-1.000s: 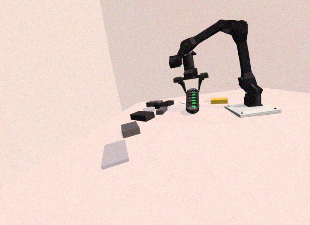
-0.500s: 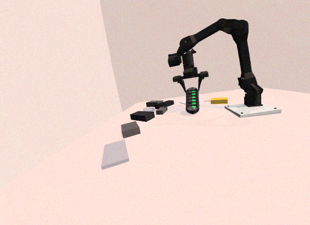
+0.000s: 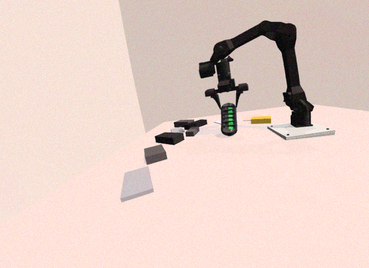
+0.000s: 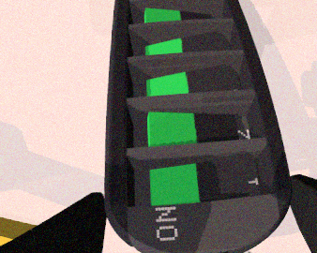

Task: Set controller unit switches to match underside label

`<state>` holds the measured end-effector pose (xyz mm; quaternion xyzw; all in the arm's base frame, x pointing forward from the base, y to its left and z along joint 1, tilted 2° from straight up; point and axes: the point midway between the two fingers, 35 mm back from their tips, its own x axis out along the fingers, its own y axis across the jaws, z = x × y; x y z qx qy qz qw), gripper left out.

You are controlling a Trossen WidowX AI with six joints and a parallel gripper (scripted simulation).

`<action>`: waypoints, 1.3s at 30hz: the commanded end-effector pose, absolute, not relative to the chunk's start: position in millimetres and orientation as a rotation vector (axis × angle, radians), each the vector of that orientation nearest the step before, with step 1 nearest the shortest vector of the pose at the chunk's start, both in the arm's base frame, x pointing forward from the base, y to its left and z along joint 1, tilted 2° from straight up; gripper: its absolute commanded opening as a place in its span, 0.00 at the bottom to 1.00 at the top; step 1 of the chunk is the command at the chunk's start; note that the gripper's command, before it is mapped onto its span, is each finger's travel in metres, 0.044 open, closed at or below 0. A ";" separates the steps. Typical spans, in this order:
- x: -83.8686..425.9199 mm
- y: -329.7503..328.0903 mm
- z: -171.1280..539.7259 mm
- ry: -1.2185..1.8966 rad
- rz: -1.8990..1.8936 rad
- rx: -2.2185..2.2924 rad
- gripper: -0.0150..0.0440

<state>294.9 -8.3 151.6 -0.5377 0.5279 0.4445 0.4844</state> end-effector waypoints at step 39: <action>296.5 30.7 161.5 1.342 1.034 -1.370 0.82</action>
